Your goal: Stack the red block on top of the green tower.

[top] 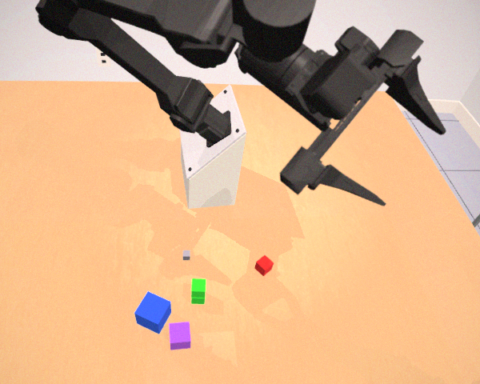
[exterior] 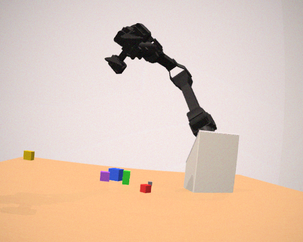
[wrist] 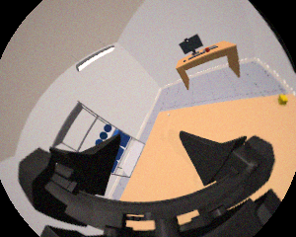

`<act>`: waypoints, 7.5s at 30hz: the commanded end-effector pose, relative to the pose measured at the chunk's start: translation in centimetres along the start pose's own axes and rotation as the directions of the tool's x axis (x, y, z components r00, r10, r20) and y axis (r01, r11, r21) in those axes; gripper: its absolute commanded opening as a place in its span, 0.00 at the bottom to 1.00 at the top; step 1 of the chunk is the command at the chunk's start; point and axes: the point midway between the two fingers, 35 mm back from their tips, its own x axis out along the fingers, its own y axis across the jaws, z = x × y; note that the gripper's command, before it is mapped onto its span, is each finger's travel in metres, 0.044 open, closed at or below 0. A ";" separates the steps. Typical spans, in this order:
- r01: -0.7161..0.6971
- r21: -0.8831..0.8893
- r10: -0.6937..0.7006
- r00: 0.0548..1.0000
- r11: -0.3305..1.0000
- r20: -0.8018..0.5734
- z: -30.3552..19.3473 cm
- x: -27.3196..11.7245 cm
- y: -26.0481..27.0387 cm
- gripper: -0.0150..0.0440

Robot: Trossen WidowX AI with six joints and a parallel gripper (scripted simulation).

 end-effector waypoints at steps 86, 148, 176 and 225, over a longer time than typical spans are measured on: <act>0.211 -0.625 -0.659 0.272 0.751 -0.701 -36.1 0.8 -23.1 1.00; 0.211 -0.621 -0.655 0.277 0.755 -0.703 -27.8 -2.2 -15.2 0.25; 0.212 -0.625 -0.660 0.273 0.751 -0.700 -20.3 -8.7 -26.0 0.25; 0.213 -0.627 -0.662 0.270 0.749 -0.699 -24.8 -7.2 -30.4 0.25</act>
